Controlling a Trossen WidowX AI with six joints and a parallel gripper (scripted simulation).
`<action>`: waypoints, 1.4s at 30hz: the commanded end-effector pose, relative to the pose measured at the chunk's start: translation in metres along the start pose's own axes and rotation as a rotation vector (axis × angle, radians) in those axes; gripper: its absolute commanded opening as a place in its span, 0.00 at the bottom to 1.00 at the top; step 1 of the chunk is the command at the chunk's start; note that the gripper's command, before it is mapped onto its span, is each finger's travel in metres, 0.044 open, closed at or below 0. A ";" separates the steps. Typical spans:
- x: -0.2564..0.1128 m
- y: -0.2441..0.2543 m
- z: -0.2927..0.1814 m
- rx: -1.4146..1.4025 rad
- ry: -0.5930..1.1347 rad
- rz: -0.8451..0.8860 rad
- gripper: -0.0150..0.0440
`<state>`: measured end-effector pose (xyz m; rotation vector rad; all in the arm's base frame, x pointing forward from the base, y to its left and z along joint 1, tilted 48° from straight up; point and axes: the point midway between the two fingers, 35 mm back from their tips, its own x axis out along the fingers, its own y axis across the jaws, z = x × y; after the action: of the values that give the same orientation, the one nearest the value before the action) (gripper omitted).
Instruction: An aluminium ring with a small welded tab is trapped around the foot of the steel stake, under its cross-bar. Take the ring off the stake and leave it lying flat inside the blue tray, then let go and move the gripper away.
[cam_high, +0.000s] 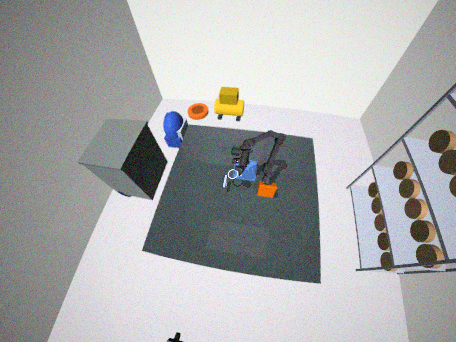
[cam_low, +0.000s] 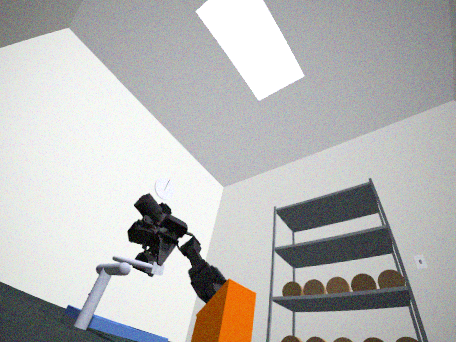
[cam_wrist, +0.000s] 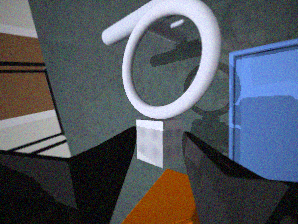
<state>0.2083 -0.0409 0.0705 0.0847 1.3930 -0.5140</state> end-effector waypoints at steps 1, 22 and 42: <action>-0.005 -0.002 0.000 -0.055 0.010 0.043 0.25; -0.016 -0.067 0.004 -0.221 0.027 0.159 0.25; -0.013 -0.191 -0.030 -0.240 0.005 0.152 0.25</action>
<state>0.1066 -0.1895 0.1281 -0.0021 1.4337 -0.2263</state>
